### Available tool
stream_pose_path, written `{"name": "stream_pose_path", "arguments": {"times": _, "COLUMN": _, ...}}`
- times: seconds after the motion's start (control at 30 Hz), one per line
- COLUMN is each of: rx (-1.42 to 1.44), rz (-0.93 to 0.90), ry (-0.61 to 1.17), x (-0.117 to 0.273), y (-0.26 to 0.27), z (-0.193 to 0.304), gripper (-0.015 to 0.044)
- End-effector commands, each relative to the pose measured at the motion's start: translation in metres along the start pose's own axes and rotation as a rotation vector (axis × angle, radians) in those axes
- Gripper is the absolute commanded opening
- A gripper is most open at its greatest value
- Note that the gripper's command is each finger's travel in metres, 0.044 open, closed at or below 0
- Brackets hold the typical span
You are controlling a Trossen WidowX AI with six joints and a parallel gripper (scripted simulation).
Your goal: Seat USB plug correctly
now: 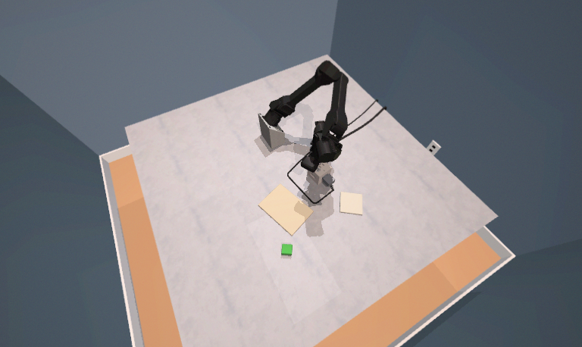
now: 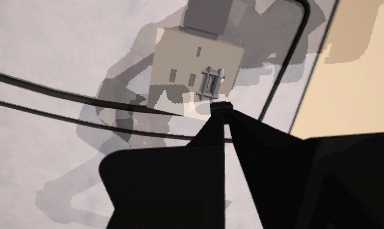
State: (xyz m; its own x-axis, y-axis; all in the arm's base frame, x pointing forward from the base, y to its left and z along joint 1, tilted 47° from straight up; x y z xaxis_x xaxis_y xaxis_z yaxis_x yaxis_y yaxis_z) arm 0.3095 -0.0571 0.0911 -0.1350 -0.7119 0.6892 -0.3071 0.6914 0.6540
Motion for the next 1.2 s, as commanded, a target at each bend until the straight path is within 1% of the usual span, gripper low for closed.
{"name": "stream_pose_path", "arguments": {"times": 0.0, "rx": 0.097, "rz": -0.001, "ry": 0.001, "x": -0.0001, "y": 0.0, "z": 0.0005, "gripper": 0.0}}
{"name": "stream_pose_path", "arguments": {"times": 1.17, "rx": 1.013, "rz": -0.001, "ry": 0.001, "x": -0.0001, "y": 0.0, "z": 0.0005, "gripper": 0.0}}
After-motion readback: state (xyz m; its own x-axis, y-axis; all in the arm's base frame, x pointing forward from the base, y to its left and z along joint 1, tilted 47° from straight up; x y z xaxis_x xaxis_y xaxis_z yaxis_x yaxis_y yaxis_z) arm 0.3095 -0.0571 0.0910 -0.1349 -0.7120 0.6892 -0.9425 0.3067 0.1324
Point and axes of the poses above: the point midway between the two fingers, 35 mm back from their tips, its own x axis back along the fingers, its own y axis across the jaws, z = x × y, the point moved 2 cm from there along x, back along the fingers, and after that the axes turned 3 degrees about -x, right-handed, at the moved point
